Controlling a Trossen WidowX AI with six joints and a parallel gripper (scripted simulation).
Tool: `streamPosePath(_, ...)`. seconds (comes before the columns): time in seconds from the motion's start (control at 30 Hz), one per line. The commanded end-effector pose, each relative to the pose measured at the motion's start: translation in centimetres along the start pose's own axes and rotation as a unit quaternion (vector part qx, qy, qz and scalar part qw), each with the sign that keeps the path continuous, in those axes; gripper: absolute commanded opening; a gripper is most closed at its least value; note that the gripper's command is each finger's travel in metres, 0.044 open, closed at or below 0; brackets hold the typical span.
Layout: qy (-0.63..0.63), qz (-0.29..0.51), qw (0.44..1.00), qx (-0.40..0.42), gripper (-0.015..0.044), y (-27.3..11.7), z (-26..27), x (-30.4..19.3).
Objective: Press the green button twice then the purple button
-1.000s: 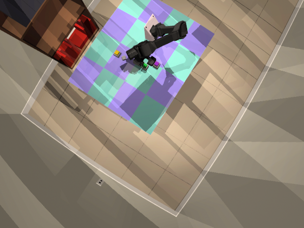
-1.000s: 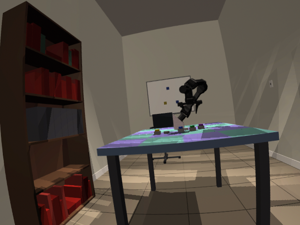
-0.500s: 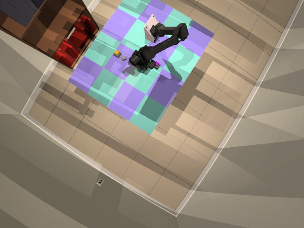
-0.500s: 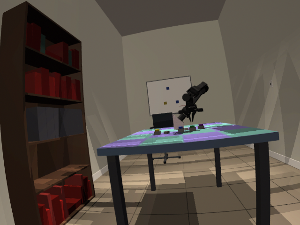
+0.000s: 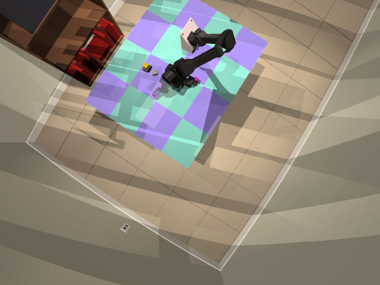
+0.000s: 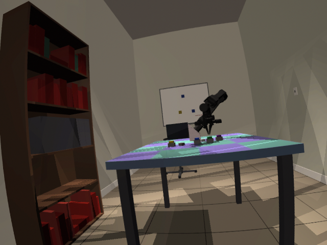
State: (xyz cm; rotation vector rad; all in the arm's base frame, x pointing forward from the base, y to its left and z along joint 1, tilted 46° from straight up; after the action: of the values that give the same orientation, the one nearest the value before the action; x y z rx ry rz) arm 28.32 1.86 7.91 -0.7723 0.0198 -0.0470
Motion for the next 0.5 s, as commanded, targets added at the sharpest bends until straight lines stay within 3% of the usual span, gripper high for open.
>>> streamPosePath(0.0,0.002,0.003,1.000,0.002,0.0020,0.7,0.1,-0.1)
streamPosePath(0.47,0.002,0.003,1.000,0.003,0.0020,2.3,0.1,-0.2)
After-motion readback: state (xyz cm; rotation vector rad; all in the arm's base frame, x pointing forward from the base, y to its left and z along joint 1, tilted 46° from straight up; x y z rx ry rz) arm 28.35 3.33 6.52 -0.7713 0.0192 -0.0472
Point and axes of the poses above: the point midway between the two fingers, 35 mm back from their tips, its own y axis out along the fingers, its own z axis across the jaws, x = y × z, the point moved 3 cm from there along -y, back along the fingers, and after that the axes turned 1 degree about -y, right-handed, at the moved point
